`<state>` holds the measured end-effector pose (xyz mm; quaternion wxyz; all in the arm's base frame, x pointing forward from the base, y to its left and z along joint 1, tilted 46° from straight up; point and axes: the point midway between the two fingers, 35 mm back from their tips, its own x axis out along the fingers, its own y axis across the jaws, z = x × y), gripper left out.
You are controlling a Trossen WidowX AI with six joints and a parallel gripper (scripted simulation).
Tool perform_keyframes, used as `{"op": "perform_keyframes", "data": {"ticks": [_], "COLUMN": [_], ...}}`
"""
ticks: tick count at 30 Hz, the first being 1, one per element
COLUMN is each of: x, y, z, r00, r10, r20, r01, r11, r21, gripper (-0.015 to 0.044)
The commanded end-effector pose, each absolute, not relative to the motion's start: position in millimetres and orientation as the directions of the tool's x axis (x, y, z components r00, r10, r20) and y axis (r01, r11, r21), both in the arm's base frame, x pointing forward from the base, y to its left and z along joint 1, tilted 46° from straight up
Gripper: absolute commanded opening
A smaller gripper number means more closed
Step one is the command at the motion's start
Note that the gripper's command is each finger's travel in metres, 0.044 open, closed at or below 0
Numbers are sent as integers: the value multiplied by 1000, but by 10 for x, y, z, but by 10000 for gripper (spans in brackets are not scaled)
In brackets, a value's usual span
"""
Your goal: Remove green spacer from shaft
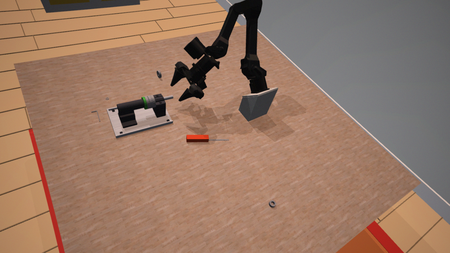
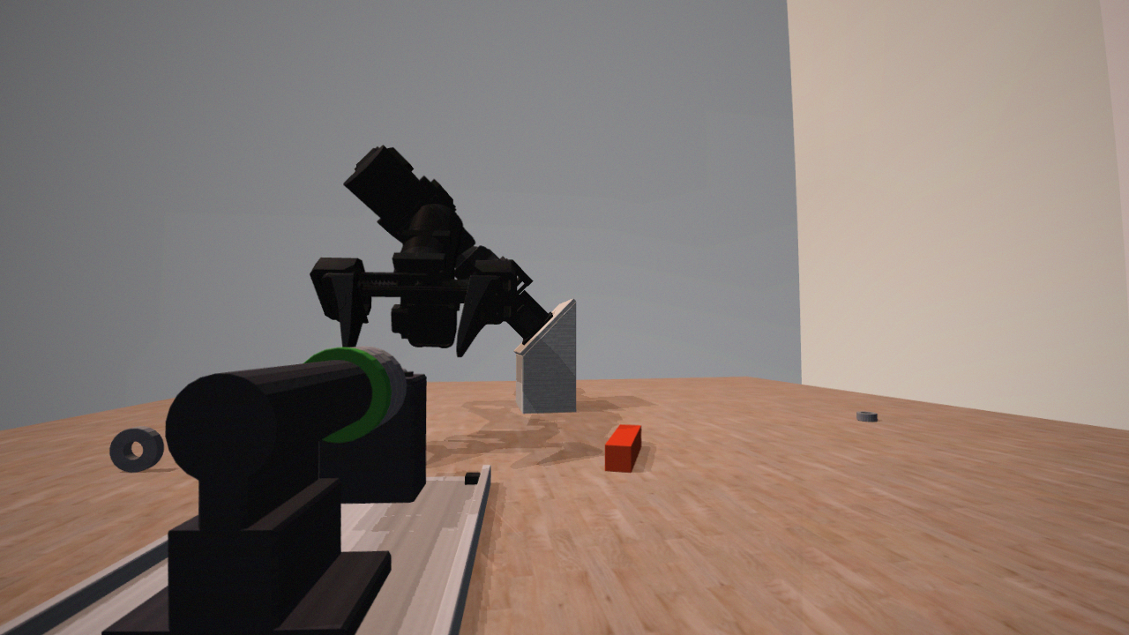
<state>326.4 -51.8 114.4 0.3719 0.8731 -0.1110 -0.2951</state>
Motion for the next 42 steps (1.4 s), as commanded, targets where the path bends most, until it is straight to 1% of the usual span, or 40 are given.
{"op": "perform_keyframes", "data": {"ticks": [1,26,42], "x": [3285,3593,3601], "y": [-520,-677,-682], "z": [1137,977,972], "r00": [803,804,804], "r10": [-410,-411,-411], "r20": [-433,-431,-431], "r01": [23,22,22], "r11": [-703,-702,-702], "r21": [710,711,711], "gripper": [440,440,440]}}
